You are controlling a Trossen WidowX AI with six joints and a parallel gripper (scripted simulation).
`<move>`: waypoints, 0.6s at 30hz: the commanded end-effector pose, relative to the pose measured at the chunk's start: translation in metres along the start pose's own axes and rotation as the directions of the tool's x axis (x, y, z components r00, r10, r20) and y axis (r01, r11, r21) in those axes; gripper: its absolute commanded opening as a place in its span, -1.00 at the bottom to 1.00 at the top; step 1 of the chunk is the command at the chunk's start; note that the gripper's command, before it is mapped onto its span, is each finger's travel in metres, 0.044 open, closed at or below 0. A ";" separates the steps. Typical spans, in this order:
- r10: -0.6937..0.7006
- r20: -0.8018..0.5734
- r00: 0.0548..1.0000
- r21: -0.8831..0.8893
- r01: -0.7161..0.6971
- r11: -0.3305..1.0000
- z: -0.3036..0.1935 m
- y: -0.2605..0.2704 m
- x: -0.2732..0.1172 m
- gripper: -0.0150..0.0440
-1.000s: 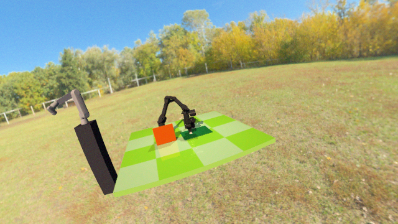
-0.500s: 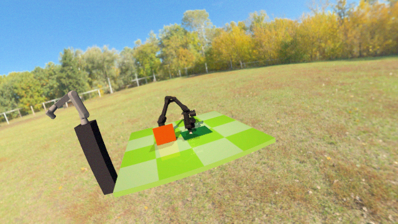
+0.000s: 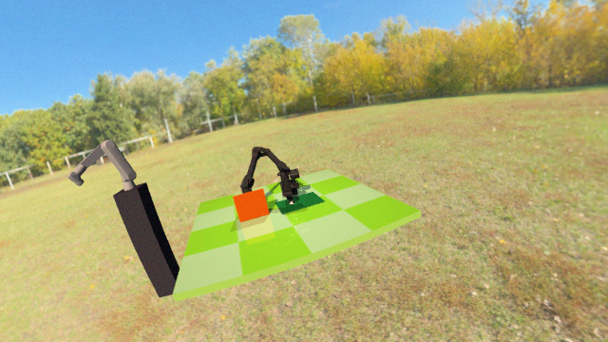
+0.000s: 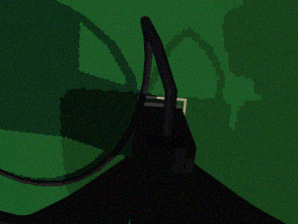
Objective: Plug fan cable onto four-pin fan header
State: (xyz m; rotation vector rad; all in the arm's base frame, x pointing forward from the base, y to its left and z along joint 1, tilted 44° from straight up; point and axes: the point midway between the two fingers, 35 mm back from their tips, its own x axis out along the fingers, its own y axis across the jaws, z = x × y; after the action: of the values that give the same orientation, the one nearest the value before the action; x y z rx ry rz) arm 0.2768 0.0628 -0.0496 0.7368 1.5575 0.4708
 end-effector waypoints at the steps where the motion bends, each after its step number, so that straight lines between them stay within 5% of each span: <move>1: 0.003 -0.005 1.000 0.003 -0.003 1.000 -0.001 0.000 0.004 -0.49; 3: 0.003 -0.005 1.000 0.003 -0.003 1.000 -0.001 0.000 0.005 -0.49; 13: 0.000 0.000 1.000 0.000 0.000 1.000 0.000 0.000 0.001 0.39; 18: -0.001 -0.001 1.000 0.001 0.001 1.000 0.002 -0.001 -0.018 0.39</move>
State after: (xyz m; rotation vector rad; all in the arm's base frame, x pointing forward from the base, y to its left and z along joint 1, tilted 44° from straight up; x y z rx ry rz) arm 0.2746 0.0623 -0.0489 0.7407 1.5689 0.4732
